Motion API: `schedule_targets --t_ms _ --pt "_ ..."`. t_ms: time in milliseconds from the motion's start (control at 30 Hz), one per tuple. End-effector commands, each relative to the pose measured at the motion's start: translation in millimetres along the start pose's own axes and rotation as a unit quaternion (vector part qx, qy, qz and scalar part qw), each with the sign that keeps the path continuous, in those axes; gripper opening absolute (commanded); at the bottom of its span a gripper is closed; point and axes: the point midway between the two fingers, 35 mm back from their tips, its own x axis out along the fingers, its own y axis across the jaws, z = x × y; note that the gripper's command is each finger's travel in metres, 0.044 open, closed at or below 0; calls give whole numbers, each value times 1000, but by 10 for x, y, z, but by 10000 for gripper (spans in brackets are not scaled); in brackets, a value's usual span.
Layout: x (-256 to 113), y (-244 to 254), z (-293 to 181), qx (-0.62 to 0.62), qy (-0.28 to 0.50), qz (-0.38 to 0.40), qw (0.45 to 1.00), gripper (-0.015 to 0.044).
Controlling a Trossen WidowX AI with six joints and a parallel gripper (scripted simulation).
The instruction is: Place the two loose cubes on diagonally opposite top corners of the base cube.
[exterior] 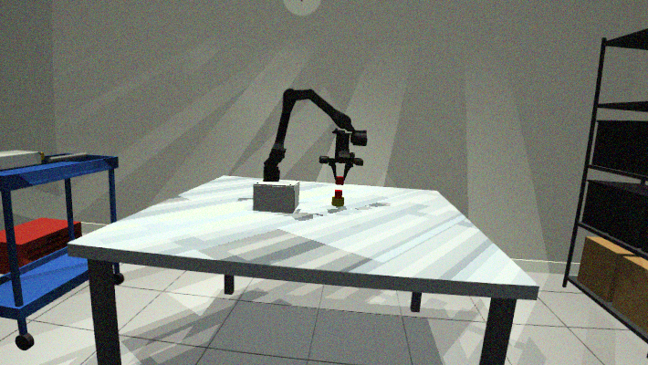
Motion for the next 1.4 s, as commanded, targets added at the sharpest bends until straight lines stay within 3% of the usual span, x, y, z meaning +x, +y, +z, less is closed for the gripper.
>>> schedule_targets --t_ms 0,467,1367 --pt "-17 45 -107 6 1 6 1000 105" --pt "0 45 -543 27 3 5 1000 105" --pt "421 45 -547 35 8 5 999 105"
